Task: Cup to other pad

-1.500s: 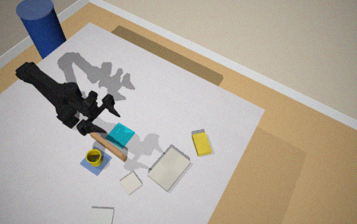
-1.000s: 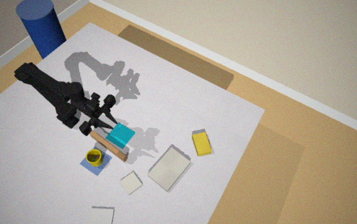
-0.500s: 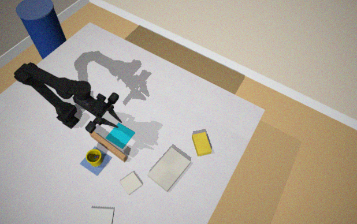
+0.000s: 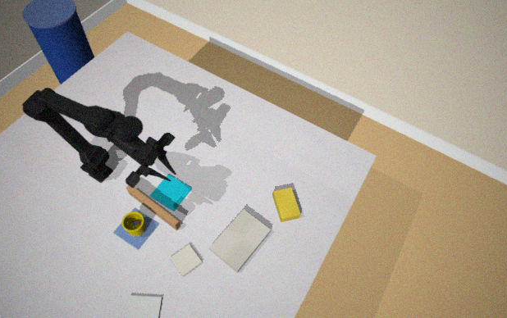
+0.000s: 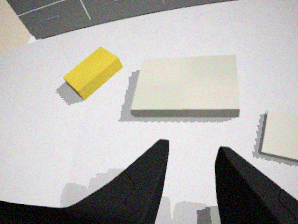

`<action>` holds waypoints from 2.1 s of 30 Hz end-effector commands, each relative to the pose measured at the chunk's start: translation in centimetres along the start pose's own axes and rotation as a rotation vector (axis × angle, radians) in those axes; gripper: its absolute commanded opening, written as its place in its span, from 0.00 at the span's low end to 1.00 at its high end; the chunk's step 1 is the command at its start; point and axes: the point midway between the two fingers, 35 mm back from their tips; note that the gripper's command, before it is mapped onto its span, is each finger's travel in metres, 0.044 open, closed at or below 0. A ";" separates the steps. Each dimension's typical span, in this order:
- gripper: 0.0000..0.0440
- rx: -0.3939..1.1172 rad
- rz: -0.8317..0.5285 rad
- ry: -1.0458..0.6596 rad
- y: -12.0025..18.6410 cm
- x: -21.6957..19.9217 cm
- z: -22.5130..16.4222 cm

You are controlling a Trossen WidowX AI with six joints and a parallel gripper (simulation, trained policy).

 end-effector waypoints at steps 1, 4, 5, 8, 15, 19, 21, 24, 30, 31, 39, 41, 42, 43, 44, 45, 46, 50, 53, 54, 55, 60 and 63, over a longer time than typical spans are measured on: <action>0.24 0.046 -0.013 -0.009 -0.2 0.0 -0.3; 0.24 0.096 -0.025 -0.013 -0.4 0.0 -0.8; 0.24 0.112 -0.029 -0.014 -0.4 0.0 -0.9; 0.25 0.162 -0.043 -0.015 -0.5 -0.1 -1.4; 0.27 0.276 -0.079 -0.010 -0.6 -0.4 -2.5; 0.28 0.340 -0.100 -0.005 -0.6 -0.7 -3.1; 0.28 0.372 -0.110 -0.001 -0.5 -0.9 -3.4; 0.28 0.419 -0.126 0.004 -0.4 -1.1 -3.8; 0.29 0.514 -0.158 0.019 -0.2 -1.7 -4.6; 0.29 0.529 -0.163 0.022 -0.2 -1.9 -4.8; 0.28 0.653 -0.202 0.048 0.0 -3.0 -5.9; 0.27 0.684 -0.210 0.056 0.0 -3.3 -6.2; 0.27 0.699 -0.214 0.060 0.0 -3.4 -6.3; 0.28 0.714 -0.219 0.064 0.0 -3.6 -6.5; 0.28 0.729 -0.222 0.067 0.0 -3.8 -6.6; 0.28 0.744 -0.226 0.071 0.0 -4.0 -6.8; 0.28 0.758 -0.230 0.075 0.0 -4.2 -6.9; 0.29 0.814 -0.245 0.087 0.0 -4.9 -7.5; 0.29 0.852 -0.255 0.095 -0.1 -5.5 -8.0; 0.29 0.865 -0.258 0.097 -0.1 -5.7 -8.1; 0.29 0.877 -0.261 0.099 -0.1 -5.9 -8.3; 0.30 0.932 -0.275 0.105 -0.2 -6.9 -9.0; 0.31 0.958 -0.281 0.107 -0.3 -7.5 -9.5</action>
Point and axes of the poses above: the point midway between the two fingers, 35 mm back from their tips, its own y axis back along the fingers, its own x axis across the jaws, z = x × y, and after that the axes turned 5 degrees about y, right-handed
